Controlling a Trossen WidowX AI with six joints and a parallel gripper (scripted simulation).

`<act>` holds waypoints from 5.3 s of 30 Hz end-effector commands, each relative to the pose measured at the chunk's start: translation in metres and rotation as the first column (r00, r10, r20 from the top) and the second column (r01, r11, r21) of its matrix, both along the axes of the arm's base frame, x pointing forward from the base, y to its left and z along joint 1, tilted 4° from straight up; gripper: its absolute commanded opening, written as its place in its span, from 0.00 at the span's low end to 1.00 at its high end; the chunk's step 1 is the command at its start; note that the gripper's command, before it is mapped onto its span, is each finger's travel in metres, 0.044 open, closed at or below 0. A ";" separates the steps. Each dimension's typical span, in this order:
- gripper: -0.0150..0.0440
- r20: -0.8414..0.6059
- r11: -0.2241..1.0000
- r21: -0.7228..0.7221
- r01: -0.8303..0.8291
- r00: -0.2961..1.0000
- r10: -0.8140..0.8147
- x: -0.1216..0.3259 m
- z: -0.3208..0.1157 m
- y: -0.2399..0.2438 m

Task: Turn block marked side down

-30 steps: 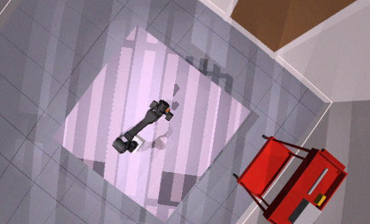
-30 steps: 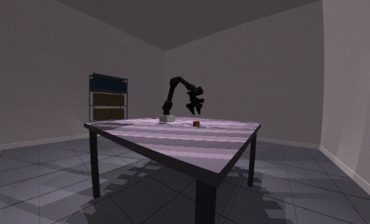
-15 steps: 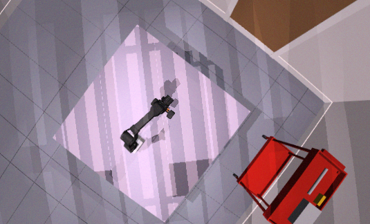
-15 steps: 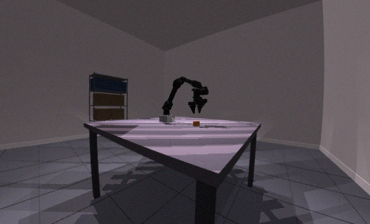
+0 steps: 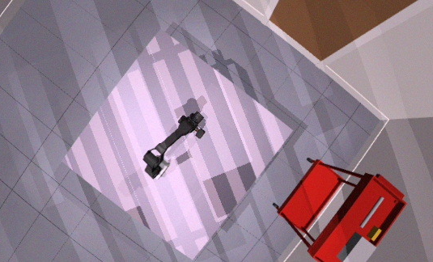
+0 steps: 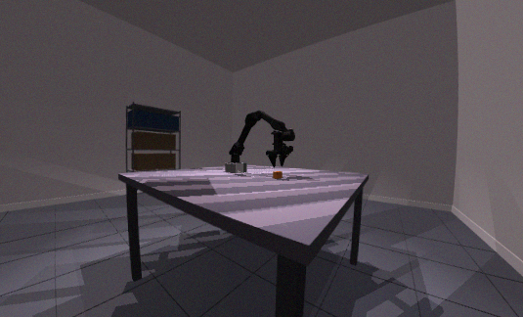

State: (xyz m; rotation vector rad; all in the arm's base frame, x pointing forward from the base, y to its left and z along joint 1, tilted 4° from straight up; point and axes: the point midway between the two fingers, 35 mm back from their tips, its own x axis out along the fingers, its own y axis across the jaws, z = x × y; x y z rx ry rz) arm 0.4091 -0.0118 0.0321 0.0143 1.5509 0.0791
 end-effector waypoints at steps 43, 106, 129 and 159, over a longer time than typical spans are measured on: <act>0.64 -0.012 1.000 -0.005 0.000 1.000 0.000 -0.002 -0.047 0.002; 0.25 0.495 0.999 0.024 0.026 0.868 -0.034 -0.006 -0.030 0.001; 0.25 0.682 0.999 0.038 0.034 0.730 -0.051 0.007 -0.060 0.000; 0.25 0.897 0.997 0.067 0.031 0.437 -0.074 -0.011 -0.065 0.003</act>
